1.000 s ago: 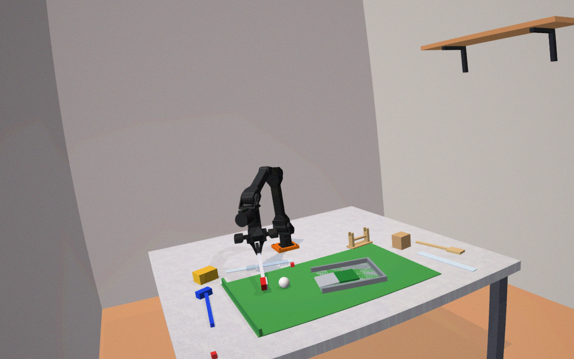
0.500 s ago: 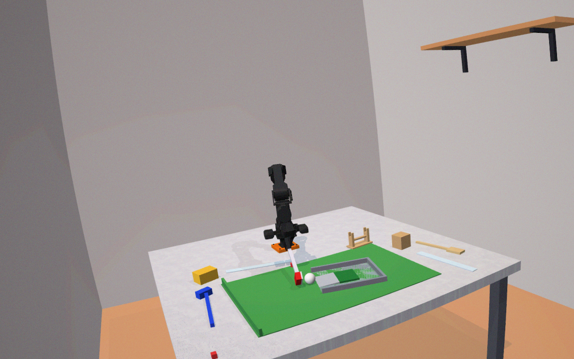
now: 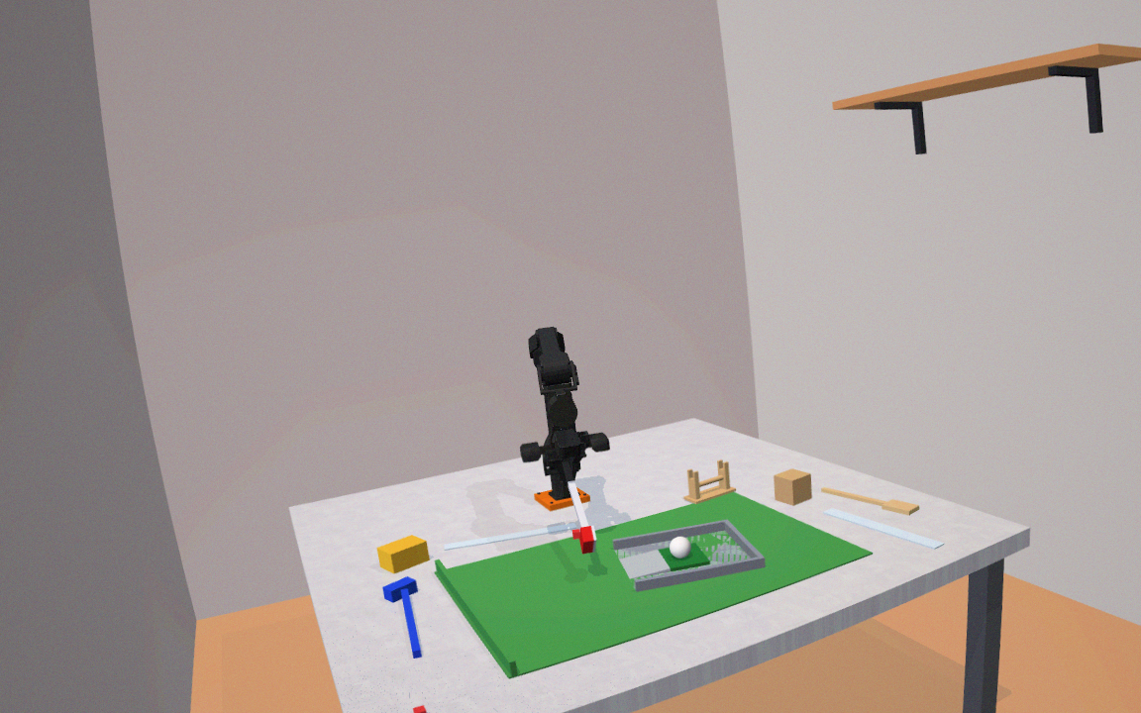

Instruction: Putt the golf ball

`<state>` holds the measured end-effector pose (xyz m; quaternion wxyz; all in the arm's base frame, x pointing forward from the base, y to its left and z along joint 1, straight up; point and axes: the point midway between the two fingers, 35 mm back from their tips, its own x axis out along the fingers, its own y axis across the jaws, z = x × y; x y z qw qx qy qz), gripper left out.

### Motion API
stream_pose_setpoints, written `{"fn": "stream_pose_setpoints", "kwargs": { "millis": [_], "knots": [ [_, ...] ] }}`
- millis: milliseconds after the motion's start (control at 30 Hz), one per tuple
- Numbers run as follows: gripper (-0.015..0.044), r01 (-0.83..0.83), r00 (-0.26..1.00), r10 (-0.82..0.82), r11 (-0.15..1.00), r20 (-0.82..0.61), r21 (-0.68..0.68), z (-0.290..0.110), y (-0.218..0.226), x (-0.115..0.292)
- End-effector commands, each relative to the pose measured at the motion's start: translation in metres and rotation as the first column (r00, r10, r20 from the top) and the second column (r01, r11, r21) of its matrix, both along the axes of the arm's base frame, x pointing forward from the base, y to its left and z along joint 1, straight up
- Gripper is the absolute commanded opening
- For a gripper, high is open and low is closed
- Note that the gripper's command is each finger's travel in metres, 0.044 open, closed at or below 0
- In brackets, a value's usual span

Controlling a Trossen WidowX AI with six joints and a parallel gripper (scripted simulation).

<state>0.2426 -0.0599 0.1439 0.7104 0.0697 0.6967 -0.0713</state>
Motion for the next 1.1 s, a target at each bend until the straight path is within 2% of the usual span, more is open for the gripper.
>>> {"fn": "stream_pose_setpoints", "kwargs": {
  "millis": [0, 1067],
  "knots": [
    [0.0, 0.004, 1.0, -0.004, 1.0, 0.008, -0.005, 0.0147, -0.0001, -0.0007],
    [0.0, 0.0, 1.0, 0.0, 1.0, 0.004, -0.001, 0.0079, 0.0001, -0.0002]
  ]
}}
